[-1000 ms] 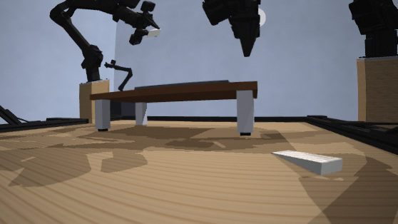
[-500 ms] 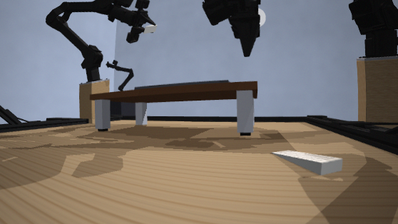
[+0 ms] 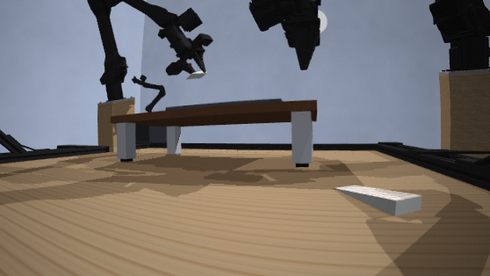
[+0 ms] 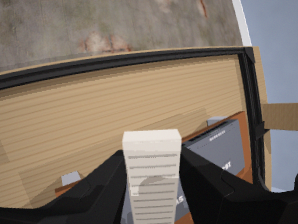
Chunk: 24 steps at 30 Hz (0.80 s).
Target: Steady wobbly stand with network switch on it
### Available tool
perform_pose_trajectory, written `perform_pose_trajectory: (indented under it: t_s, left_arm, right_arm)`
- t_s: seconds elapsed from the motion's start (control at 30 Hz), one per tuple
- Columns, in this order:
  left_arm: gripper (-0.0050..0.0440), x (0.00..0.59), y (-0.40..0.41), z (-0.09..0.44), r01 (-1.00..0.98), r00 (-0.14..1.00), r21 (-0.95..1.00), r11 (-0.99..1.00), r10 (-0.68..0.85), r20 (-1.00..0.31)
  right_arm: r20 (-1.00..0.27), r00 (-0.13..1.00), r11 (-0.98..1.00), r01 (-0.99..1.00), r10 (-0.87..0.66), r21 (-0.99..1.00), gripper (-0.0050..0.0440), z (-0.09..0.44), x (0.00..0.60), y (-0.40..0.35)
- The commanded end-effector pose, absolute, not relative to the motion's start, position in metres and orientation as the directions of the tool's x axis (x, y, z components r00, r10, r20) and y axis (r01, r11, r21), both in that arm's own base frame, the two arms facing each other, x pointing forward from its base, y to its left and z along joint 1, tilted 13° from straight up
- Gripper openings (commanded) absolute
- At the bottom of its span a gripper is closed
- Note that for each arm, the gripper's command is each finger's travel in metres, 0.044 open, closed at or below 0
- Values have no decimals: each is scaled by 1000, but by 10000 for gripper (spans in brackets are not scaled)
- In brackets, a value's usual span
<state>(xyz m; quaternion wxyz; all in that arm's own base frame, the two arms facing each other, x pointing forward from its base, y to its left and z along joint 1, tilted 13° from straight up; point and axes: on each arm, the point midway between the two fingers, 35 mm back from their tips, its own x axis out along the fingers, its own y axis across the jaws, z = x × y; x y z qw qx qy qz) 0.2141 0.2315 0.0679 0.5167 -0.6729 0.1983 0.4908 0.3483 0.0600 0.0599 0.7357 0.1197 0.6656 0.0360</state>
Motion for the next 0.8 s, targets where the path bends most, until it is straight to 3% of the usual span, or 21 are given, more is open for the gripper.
perform_pose_trajectory:
  t_s: [0.0, 0.37, 0.77]
  left_arm:
    - [0, 219, 237, 68, -774, 442, -502, -386, 240, -865]
    - [0, 207, 221, -67, -858, 190, -120, -499, -92, -977]
    - [0, 199, 212, -90, -862, 142, -46, -505, -154, -978]
  right_arm:
    - [-971, 111, 969, 106, 212, 224, 0, 60, 348, 60]
    - [-971, 111, 969, 106, 212, 224, 0, 60, 348, 60]
    - [-971, 111, 969, 106, 212, 224, 0, 60, 348, 60]
